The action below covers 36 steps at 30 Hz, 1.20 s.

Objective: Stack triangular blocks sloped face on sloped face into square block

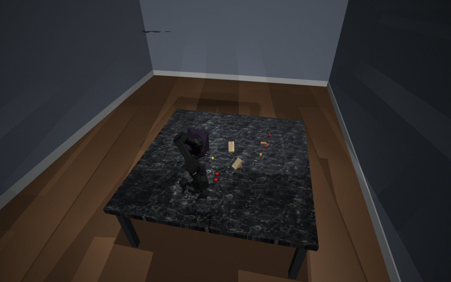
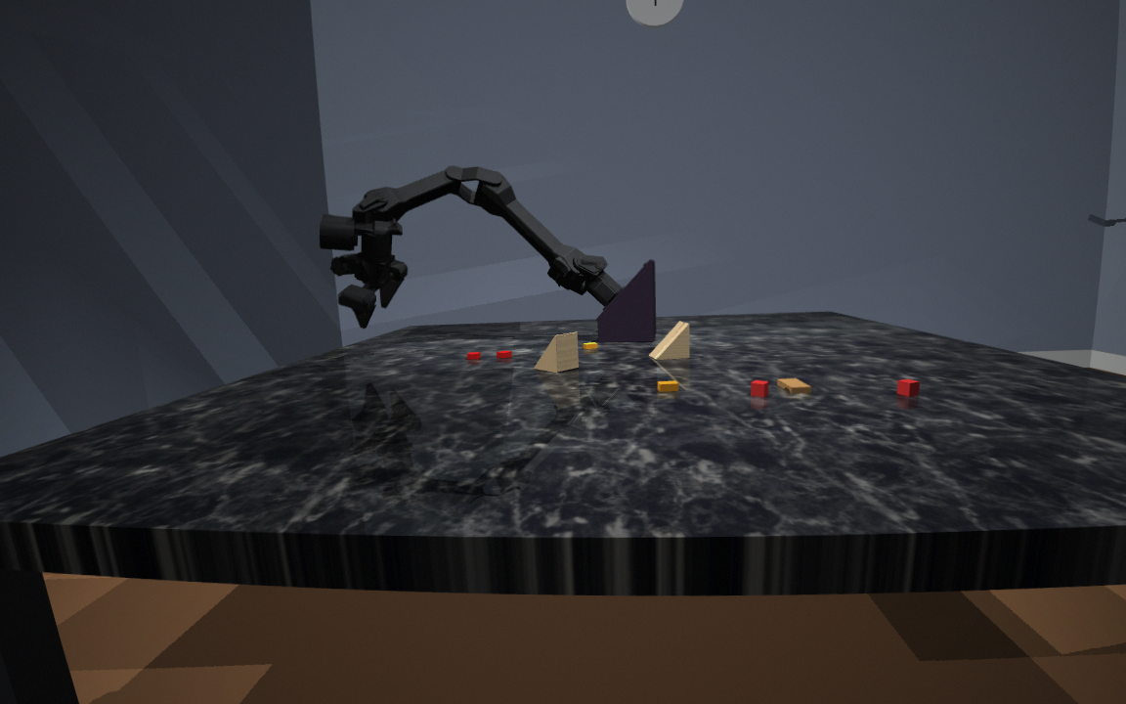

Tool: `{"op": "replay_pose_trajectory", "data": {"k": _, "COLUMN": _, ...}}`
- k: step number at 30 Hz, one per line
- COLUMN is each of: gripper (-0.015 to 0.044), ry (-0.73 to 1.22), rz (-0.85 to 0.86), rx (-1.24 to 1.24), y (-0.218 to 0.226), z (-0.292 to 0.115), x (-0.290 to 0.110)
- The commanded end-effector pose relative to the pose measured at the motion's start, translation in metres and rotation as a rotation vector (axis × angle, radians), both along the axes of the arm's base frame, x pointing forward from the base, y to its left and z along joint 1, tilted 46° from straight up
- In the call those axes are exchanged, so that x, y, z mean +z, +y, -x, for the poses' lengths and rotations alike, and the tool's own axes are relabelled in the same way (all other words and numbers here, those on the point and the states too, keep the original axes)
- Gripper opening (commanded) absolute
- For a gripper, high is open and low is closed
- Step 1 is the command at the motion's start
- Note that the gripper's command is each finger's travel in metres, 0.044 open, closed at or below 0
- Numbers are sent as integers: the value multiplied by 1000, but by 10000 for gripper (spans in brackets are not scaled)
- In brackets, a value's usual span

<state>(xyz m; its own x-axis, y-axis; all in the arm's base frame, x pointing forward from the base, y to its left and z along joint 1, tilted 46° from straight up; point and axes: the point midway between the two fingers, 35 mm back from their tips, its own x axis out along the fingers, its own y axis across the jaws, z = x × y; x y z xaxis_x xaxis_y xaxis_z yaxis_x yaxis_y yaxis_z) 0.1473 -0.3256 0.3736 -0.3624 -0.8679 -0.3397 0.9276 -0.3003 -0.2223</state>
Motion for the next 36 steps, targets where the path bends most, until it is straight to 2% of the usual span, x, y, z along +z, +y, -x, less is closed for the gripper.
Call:
{"op": "replay_pose_trajectory", "data": {"k": 1, "gripper": 440, "ry": -113, "rz": -44, "rx": 51, "y": 13, "z": -58, "x": -44}}
{"op": "replay_pose_trajectory", "data": {"k": 9, "gripper": 440, "ry": -272, "rz": -114, "rx": 96, "y": 61, "z": -135, "x": -109}}
{"op": "replay_pose_trajectory", "data": {"k": 18, "gripper": 440, "ry": -420, "rz": -172, "rx": 74, "y": 148, "z": -198, "x": -188}}
{"op": "replay_pose_trajectory", "data": {"k": 27, "gripper": 440, "ry": -529, "rz": -149, "rx": 15, "y": 232, "z": -219, "x": -250}}
{"op": "replay_pose_trajectory", "data": {"k": 36, "gripper": 440, "ry": -676, "rz": -25, "rx": -39, "y": 312, "z": -211, "x": -305}}
